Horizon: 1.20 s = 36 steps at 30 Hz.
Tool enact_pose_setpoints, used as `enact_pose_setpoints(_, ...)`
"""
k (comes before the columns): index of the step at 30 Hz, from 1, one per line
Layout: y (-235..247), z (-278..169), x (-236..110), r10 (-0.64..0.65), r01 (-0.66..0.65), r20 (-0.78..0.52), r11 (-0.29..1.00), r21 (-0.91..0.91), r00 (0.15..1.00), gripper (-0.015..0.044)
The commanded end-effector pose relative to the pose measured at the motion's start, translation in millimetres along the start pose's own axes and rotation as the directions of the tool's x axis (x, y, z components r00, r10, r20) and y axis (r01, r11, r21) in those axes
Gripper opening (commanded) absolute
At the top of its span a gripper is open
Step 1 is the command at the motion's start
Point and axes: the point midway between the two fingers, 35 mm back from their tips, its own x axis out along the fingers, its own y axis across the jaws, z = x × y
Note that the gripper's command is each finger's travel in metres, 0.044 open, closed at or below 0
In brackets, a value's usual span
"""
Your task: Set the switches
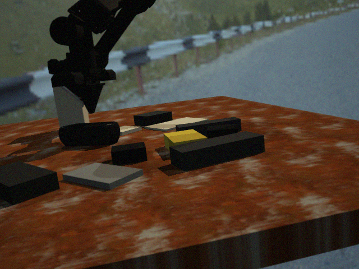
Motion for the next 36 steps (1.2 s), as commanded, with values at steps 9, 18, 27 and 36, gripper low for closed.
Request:
enact_pose_setpoints(9, -2.0, 0.1, 20.4, -0.006, 0.006, -0.003, 1.000, 0.004, 1.000, 0.0000)
enact_pose_setpoints(18, -2.7, 0.0, 31.0, -0.007, 0.007, -0.004, 1.000, 0.004, 1.000, 0.0000)
enact_pose_setpoints(27, -2.8, 0.0, 35.6, -0.007, 0.007, -0.004, 1.000, 0.004, 1.000, 0.0000)
enact_pose_setpoints(36, -2.8, 0.0, 35.6, -0.007, 0.007, -0.004, 1.000, 0.004, 1.000, 0.0000)
